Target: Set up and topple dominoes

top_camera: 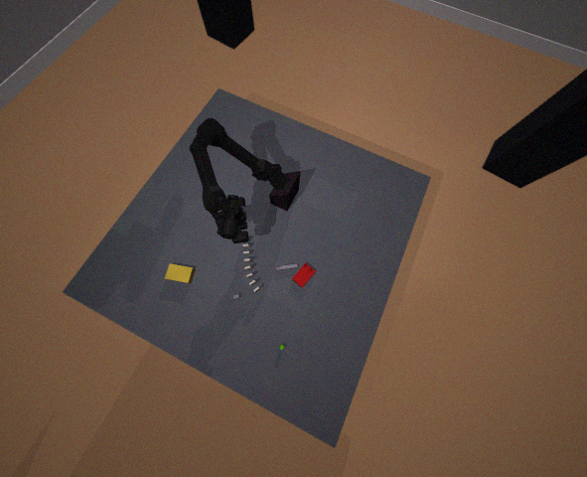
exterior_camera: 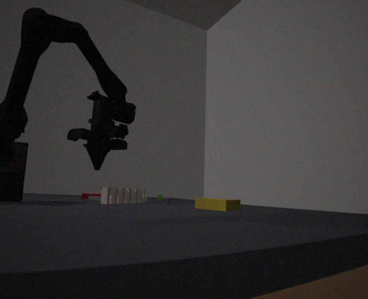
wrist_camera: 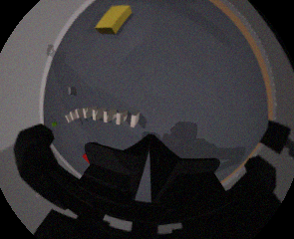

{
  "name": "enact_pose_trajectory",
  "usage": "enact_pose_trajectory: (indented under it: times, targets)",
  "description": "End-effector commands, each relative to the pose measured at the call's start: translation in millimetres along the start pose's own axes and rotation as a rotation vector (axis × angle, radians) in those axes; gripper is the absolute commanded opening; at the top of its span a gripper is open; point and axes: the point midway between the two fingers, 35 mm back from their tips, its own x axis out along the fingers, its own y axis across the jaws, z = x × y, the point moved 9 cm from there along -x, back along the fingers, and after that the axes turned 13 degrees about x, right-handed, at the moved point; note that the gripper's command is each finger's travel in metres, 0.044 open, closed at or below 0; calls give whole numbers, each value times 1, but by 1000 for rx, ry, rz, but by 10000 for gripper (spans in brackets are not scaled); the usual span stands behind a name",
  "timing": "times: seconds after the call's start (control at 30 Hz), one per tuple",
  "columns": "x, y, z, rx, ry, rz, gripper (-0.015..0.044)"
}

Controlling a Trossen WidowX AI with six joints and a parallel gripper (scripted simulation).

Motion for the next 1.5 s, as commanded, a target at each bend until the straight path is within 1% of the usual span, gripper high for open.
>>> enact_pose_trajectory:
  times: [0.0, 0.93, 1.0, 1.1, 1.17, 1.47]
  targets:
    - [-1, 0, 1, 11, -6, 4, 0]
    - [-1, 0, 1, 11, -6, 4, 0]
    - [10, 1, 1, 11, -4, 5, 0]
    - [57, 3, 3, 11, -4, 6, 0]
    - [77, 0, 3, 11, -8, 4, 0]
    - [79, 1, 3, 11, -9, 3, 0]
